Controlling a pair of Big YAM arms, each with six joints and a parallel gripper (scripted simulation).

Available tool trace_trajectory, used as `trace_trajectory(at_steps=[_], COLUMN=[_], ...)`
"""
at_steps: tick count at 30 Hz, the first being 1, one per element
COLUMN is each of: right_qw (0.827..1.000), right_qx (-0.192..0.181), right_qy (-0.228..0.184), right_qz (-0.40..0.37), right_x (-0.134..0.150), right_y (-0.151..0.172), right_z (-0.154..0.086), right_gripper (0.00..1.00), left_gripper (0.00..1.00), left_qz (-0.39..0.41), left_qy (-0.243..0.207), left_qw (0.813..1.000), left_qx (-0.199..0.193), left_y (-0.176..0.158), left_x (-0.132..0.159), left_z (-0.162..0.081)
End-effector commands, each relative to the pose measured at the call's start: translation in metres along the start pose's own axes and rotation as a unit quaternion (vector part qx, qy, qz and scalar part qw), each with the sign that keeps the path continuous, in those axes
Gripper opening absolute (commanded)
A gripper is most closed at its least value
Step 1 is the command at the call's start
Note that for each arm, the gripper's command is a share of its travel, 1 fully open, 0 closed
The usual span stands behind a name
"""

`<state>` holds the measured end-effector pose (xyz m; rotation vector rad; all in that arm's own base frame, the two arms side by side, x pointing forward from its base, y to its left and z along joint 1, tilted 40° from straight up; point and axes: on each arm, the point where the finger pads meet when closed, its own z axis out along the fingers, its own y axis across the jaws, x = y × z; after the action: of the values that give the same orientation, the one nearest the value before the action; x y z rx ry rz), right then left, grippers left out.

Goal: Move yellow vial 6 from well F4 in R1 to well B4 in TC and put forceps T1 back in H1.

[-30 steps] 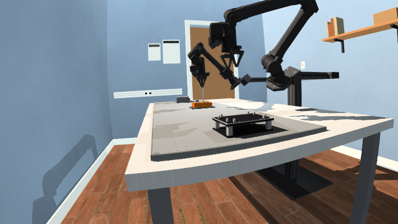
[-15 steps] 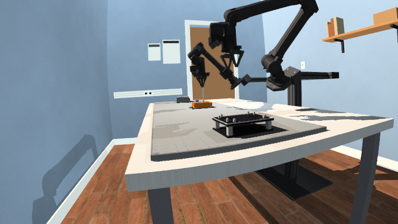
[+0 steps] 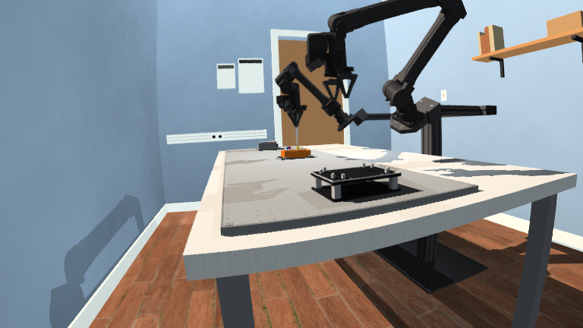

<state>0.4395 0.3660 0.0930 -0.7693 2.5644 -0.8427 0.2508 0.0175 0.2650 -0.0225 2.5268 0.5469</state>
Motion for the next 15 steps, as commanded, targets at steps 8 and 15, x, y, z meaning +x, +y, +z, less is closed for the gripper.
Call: trace_trajectory(at_steps=[8,15], right_qw=[0.987,0.968], right_qx=[-0.009,-0.014], right_qy=[-0.014,-0.013], right_qz=[0.159,0.25], right_x=[0.0,0.007], right_y=[-0.024,-0.033], right_z=[-0.009,-0.009], right_gripper=[0.07,0.07], left_gripper=[1.0,1.0], left_qz=[-0.011,-0.011], left_qy=[-0.012,-0.012], left_qw=[1.0,1.0], left_qx=[0.002,0.002], left_y=[0.001,0.001], left_x=[-0.01,-0.01], left_z=[-0.009,-0.009])
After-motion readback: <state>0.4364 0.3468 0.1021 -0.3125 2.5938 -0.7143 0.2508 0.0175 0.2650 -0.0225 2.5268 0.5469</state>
